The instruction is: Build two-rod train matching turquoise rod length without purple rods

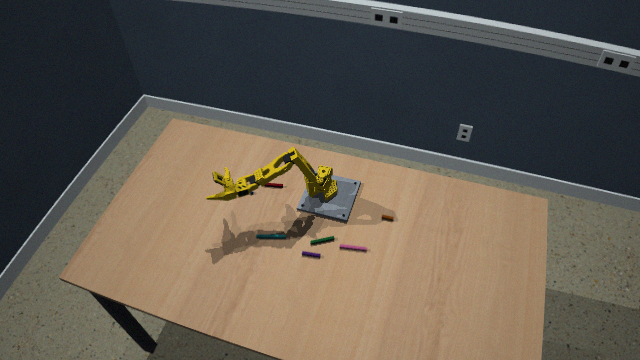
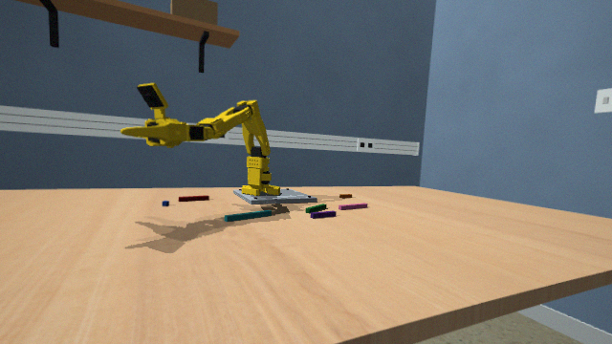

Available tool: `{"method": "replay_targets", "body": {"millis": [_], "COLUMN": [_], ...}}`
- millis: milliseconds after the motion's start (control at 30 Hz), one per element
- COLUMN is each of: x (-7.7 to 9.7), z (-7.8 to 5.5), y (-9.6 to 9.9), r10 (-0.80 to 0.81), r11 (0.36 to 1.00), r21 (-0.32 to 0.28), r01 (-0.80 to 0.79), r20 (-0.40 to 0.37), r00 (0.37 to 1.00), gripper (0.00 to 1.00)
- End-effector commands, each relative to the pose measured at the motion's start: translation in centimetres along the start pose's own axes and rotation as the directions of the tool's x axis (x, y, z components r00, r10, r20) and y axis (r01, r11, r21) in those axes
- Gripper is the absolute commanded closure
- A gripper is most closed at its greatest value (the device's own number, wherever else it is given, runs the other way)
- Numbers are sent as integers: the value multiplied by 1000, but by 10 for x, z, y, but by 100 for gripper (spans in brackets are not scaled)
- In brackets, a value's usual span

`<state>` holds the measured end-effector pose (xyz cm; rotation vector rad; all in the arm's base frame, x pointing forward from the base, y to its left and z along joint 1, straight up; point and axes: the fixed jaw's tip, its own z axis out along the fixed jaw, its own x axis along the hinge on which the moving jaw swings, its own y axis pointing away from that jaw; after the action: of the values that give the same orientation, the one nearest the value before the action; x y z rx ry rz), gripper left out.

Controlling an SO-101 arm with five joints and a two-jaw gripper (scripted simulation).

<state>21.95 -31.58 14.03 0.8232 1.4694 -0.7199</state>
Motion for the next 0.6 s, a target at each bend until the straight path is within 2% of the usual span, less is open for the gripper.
{"method": "replay_targets", "body": {"millis": [0,567], "x": [-2,-2], "z": [-1,-1], "y": [0,2], "r10": [1,-9], "r11": [1000,1000], "r21": [0,-5], "r01": [-1,9], "r20": [6,-1], "r00": [1000,1000], "gripper": [0,0]}}
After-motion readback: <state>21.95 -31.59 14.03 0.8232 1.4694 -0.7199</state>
